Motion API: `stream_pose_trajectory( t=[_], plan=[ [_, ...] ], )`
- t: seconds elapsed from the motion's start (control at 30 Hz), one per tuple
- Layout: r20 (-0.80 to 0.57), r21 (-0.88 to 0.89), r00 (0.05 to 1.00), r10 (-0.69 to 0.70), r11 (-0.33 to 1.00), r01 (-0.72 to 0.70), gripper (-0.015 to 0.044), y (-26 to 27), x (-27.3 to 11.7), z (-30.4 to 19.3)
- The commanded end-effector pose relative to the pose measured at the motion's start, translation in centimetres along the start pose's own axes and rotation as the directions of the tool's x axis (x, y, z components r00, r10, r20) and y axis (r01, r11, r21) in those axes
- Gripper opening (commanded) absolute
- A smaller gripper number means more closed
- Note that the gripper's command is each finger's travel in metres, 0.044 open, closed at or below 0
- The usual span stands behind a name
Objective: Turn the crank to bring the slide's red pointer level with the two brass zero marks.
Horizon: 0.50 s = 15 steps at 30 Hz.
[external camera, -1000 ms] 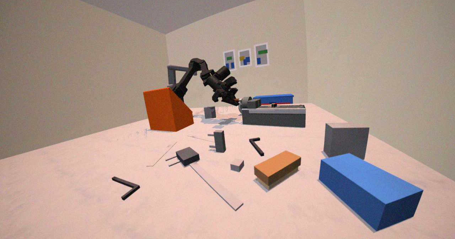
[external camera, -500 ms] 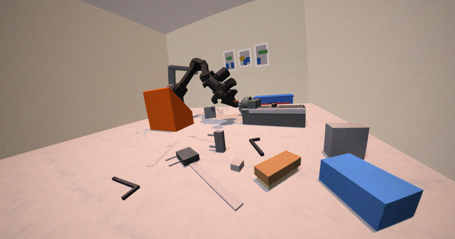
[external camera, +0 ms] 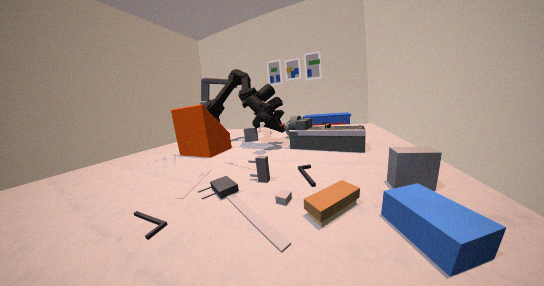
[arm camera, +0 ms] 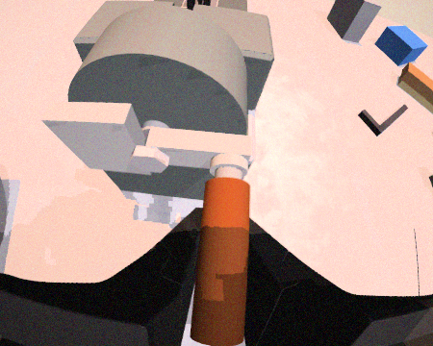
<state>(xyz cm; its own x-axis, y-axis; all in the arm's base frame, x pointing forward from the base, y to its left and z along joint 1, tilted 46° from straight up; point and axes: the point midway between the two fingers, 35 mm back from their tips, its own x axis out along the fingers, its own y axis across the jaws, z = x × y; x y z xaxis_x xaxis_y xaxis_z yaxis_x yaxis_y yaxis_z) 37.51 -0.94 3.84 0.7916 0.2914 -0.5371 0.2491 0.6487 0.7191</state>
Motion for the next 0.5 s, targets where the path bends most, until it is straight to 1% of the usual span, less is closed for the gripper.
stream_pose_trajectory(
  t=[0.0,0.47],
  plan=[
    [-0.007,0.003,1.0,-0.008,1.0,0.008,0.0,0.0,0.7,-0.7],
    [-0.007,0.003,1.0,-0.007,1.0,0.007,0.0,0.8,1.7,-1.7]
  ],
)
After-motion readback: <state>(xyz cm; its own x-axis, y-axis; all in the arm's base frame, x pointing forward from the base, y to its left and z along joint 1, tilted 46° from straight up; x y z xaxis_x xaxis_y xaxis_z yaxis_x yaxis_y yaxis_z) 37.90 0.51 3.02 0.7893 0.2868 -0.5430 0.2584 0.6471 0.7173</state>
